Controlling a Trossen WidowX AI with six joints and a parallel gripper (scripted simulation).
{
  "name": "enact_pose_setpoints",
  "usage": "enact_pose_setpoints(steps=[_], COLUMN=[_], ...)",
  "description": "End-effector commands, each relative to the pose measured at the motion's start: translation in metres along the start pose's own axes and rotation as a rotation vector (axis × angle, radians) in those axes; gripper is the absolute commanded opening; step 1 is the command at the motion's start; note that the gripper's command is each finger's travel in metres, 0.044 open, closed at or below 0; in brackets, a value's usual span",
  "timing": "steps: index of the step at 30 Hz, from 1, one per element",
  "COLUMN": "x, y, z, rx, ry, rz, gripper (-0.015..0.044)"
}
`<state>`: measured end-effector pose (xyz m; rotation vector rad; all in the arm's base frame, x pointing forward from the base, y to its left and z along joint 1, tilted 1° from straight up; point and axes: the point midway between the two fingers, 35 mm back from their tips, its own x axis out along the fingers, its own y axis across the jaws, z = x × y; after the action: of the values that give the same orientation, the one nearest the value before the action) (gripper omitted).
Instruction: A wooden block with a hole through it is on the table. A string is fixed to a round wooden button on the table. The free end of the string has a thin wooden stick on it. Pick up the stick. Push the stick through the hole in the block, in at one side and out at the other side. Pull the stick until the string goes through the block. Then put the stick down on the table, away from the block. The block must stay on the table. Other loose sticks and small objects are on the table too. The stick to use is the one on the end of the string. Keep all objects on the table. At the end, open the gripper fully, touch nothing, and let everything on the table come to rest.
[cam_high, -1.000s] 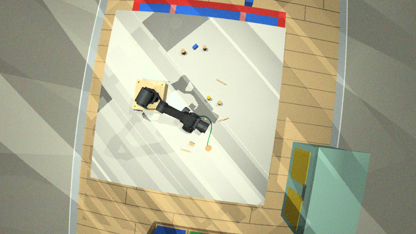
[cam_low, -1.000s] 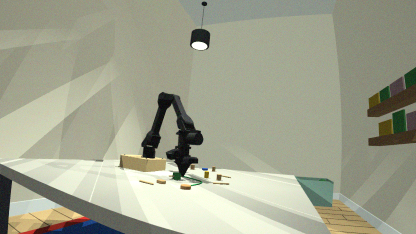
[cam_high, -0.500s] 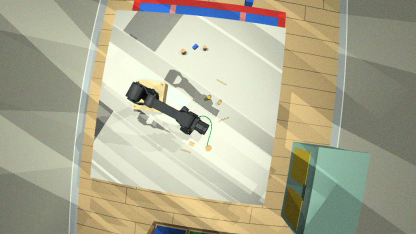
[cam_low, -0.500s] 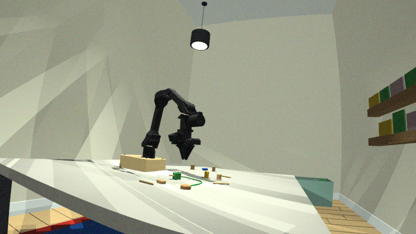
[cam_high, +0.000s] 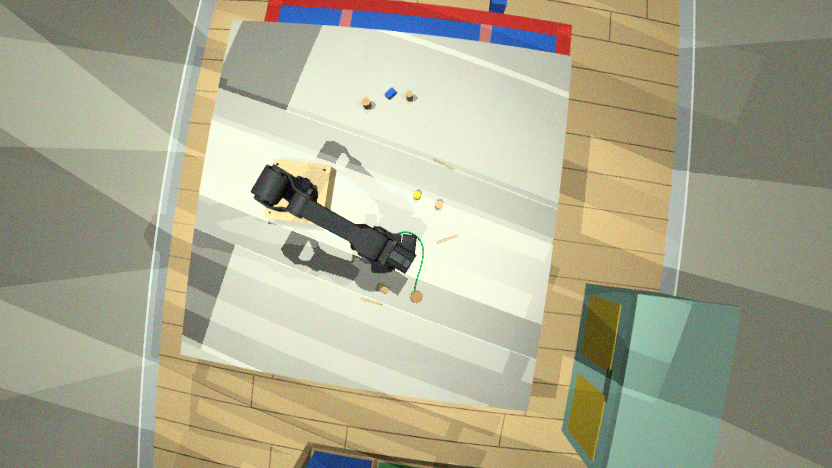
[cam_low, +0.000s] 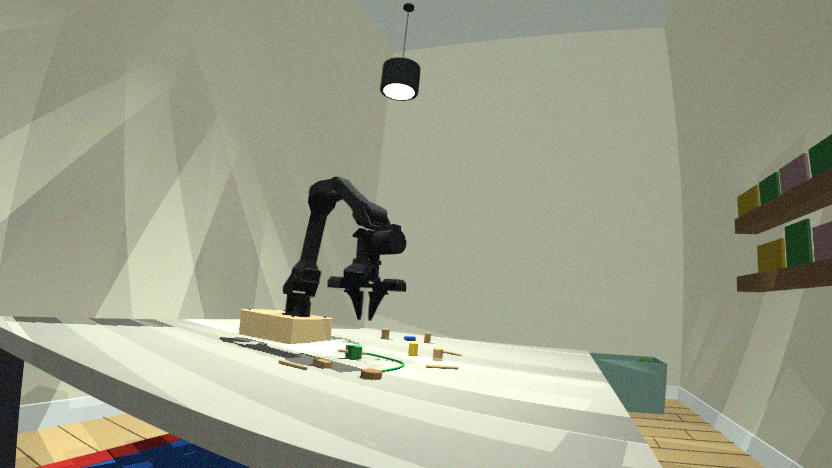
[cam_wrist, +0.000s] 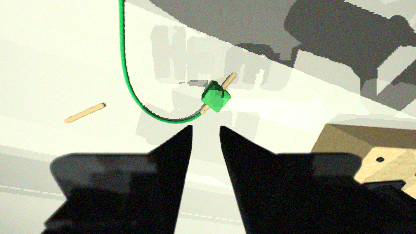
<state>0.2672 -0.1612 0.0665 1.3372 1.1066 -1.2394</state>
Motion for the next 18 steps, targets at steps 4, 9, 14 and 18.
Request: enact_pose_setpoints(steps=[4, 9, 14, 18], x=[0.000, 0.001, 0.001, 0.001], y=[-0.010, -0.015, -0.019, -0.022], z=[0.013, 0.019, 0.023, 0.027], rx=[-0.820, -1.268, -1.559, -1.790], ry=[-0.007, -0.002, 0.003, 0.009], rz=[-0.016, -0.025, -0.031, -0.035], gripper=[0.0123, 0.0123, 0.0123, 0.0123])
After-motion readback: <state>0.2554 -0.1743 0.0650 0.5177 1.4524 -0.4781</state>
